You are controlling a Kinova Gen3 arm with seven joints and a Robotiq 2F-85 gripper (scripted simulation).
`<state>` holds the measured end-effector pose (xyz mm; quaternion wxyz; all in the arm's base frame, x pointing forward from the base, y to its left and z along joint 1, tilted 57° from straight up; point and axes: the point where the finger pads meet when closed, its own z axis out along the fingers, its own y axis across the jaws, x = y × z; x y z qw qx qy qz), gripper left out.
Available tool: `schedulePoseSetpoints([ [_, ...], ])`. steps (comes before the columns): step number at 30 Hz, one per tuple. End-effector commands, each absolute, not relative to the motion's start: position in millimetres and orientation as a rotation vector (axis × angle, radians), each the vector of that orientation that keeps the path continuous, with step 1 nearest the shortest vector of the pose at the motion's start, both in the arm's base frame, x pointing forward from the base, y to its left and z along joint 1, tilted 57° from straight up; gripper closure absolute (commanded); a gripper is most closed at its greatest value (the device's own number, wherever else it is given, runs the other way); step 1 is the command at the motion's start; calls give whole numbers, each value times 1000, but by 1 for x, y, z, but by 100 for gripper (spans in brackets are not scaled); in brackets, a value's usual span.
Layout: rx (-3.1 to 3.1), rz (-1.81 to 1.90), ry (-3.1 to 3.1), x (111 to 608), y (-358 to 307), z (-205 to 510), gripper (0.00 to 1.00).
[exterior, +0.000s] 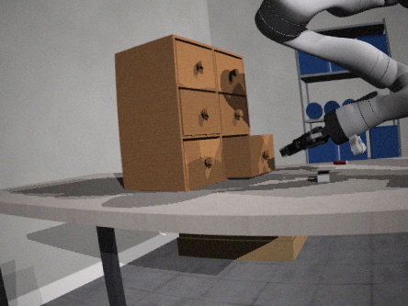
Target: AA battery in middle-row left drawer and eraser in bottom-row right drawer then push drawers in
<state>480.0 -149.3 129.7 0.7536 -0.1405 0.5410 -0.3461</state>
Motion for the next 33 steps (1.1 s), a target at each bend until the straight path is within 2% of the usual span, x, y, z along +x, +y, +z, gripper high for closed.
schedulePoseSetpoints([
  [1, -311, -758, 1185, 479, -150, 127, 67],
  [33, -311, -758, 1185, 479, -142, 123, 67],
])
